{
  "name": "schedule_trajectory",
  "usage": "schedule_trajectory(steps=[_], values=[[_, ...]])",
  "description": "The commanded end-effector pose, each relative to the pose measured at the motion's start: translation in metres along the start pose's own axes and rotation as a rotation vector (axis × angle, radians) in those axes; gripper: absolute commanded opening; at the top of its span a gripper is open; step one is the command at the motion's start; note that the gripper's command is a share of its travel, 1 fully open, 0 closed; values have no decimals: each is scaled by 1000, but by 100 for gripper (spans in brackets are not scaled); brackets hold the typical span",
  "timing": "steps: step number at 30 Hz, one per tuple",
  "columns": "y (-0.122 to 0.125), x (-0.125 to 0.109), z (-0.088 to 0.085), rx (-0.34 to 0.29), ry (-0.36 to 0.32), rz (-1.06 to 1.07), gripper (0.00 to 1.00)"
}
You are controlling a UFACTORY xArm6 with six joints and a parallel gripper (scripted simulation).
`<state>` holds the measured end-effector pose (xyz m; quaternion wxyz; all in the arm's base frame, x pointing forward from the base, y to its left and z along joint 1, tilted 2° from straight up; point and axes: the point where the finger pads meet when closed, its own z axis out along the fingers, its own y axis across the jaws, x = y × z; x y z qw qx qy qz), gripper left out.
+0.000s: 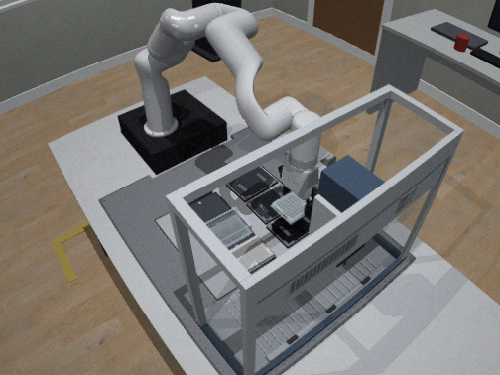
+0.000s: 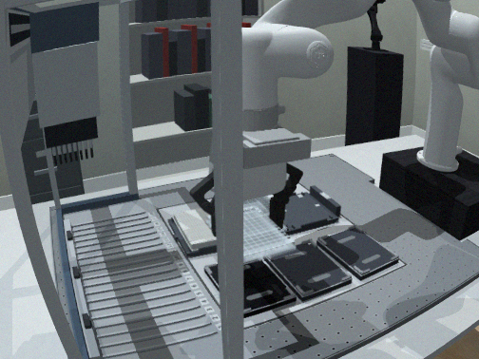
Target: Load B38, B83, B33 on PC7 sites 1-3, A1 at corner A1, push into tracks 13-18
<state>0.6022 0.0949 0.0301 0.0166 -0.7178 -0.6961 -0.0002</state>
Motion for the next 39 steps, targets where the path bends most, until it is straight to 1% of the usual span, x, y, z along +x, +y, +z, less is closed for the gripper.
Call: schedule_trajectory(steps=[1, 11, 21, 23, 28, 30, 39], values=[[2, 0, -10, -7, 1, 0, 0], [2, 0, -27, -7, 1, 0, 0], [2, 0, -28, -7, 1, 0, 0], [-5, -6, -28, -7, 1, 39, 0], [-24, -23, -27, -7, 1, 39, 0], [-24, -23, -27, -7, 1, 39, 0], [-58, -53, -27, -7, 1, 39, 0]])
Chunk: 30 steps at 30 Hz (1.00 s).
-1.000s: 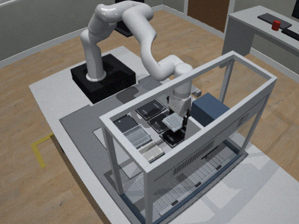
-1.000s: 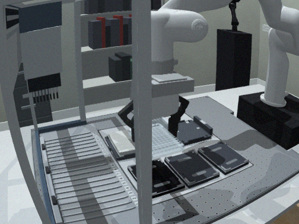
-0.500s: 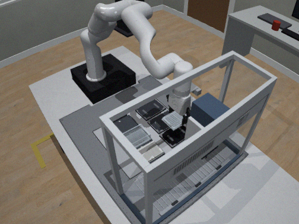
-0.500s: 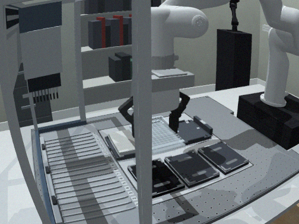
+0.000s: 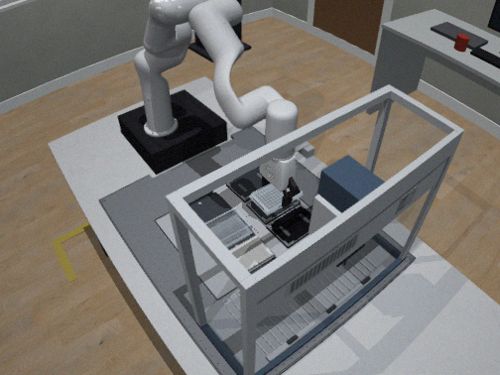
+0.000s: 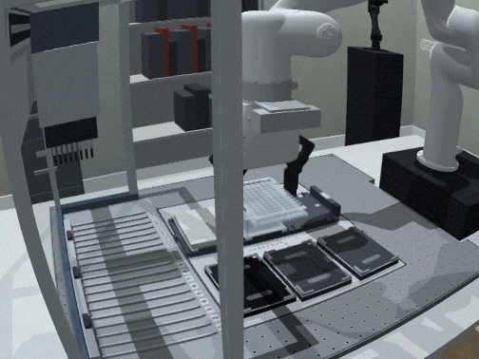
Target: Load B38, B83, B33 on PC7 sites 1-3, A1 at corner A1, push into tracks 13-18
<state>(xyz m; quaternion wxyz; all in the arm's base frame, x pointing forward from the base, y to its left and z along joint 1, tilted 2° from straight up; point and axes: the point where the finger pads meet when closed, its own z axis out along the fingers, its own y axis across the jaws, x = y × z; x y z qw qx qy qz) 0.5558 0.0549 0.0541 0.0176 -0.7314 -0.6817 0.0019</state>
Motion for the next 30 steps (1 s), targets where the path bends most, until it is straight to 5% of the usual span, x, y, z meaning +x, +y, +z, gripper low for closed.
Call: schedule_trajectory(steps=[1, 30], values=[[-15, -16, -3, -11, 2, 0, 0], [-105, -103, -1, -10, 1, 0, 0]])
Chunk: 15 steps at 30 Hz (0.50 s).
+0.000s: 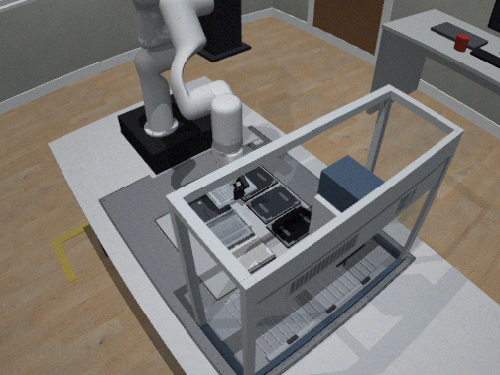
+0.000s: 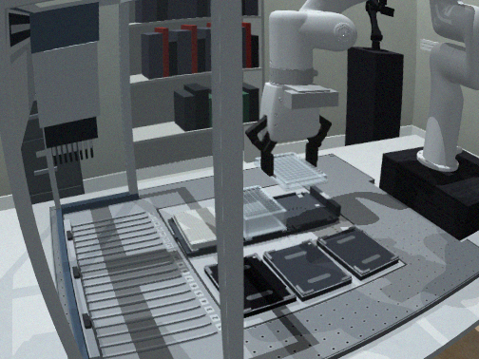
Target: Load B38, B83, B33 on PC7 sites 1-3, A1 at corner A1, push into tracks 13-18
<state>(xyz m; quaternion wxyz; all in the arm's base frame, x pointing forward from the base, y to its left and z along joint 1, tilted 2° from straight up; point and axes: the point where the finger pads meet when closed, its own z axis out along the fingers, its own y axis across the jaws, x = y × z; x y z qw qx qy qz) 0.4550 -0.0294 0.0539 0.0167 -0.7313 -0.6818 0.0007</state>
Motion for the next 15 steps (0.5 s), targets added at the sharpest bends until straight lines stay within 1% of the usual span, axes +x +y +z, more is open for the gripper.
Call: schedule_trajectory(steps=[1, 10, 15], values=[[-14, -15, -2, -7, 1, 0, 0], [-46, -47, -2, -7, 0, 0, 0], [-52, -52, -2, -7, 0, 0, 0]])
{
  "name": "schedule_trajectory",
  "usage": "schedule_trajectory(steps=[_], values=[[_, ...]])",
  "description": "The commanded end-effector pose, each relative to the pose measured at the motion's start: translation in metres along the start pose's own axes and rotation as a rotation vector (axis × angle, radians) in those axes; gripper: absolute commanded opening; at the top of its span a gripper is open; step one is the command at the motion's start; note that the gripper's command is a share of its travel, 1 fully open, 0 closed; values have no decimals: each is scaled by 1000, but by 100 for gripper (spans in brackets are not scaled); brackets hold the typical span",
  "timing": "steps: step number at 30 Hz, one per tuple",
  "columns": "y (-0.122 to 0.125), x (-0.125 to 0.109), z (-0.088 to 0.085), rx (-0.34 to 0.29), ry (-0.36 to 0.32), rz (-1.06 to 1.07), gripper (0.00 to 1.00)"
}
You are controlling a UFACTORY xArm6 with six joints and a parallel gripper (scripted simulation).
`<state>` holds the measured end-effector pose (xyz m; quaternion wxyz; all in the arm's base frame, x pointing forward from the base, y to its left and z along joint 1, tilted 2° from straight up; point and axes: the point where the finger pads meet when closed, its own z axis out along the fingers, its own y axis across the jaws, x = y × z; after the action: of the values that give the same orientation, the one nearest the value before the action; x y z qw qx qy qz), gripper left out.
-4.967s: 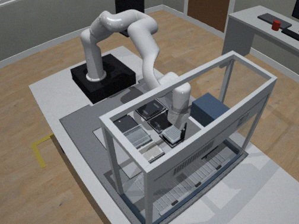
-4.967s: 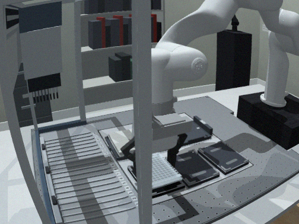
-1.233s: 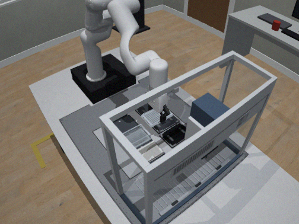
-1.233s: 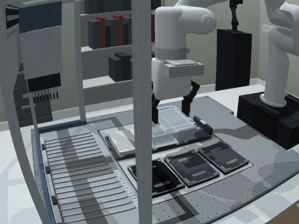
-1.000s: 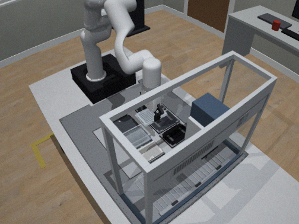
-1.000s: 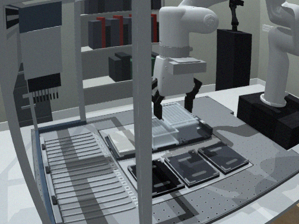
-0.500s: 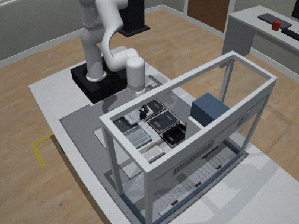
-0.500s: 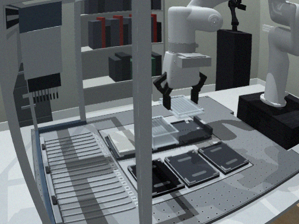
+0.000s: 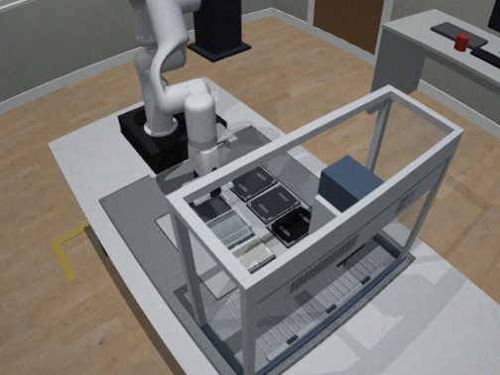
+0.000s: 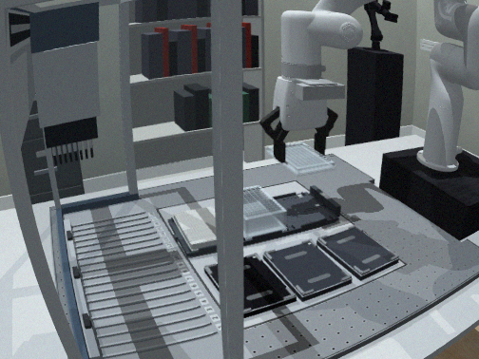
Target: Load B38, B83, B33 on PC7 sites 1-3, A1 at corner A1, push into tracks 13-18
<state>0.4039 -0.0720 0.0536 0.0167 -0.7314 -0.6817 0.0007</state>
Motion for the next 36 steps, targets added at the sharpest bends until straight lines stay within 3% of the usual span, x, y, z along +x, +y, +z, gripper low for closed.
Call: schedule_trajectory(steps=[1, 21, 36], values=[[-4, -6, -2, -7, 0, 0, 0], [-4, -6, -2, -6, 0, -1, 0], [-4, -6, 19, -6, 0, 0, 0]])
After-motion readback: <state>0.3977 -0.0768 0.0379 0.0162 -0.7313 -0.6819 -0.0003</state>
